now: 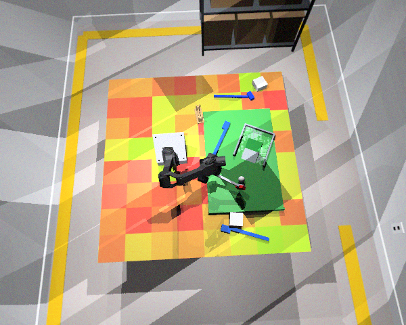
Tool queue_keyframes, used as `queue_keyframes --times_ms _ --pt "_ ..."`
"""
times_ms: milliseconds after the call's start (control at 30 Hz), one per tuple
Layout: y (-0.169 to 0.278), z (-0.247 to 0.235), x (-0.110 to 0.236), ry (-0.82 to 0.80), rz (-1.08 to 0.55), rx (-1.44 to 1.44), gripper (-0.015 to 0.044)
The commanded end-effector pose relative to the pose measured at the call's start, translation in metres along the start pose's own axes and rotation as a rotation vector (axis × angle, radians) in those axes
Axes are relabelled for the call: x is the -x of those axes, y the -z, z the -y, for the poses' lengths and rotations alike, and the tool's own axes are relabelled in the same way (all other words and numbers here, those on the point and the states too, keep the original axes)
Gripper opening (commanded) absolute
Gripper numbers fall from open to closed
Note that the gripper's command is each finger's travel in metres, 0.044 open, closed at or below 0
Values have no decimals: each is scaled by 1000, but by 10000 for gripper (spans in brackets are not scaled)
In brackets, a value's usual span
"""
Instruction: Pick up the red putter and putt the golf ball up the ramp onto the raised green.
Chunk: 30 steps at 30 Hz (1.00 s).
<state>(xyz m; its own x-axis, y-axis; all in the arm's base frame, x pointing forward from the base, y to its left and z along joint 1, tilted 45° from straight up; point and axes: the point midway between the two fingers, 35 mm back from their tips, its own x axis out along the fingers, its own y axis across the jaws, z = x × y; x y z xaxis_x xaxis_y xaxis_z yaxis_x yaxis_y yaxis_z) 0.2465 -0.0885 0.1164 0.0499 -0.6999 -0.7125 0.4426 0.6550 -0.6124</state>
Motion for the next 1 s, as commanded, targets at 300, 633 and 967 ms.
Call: queue_keyframes --times_ms 300,633,967 --pt "1 2 -22 7 5 4 0" --pt "0 1 -20 1 3 -3 0" --pt "0 21 -23 5 5 1 0"
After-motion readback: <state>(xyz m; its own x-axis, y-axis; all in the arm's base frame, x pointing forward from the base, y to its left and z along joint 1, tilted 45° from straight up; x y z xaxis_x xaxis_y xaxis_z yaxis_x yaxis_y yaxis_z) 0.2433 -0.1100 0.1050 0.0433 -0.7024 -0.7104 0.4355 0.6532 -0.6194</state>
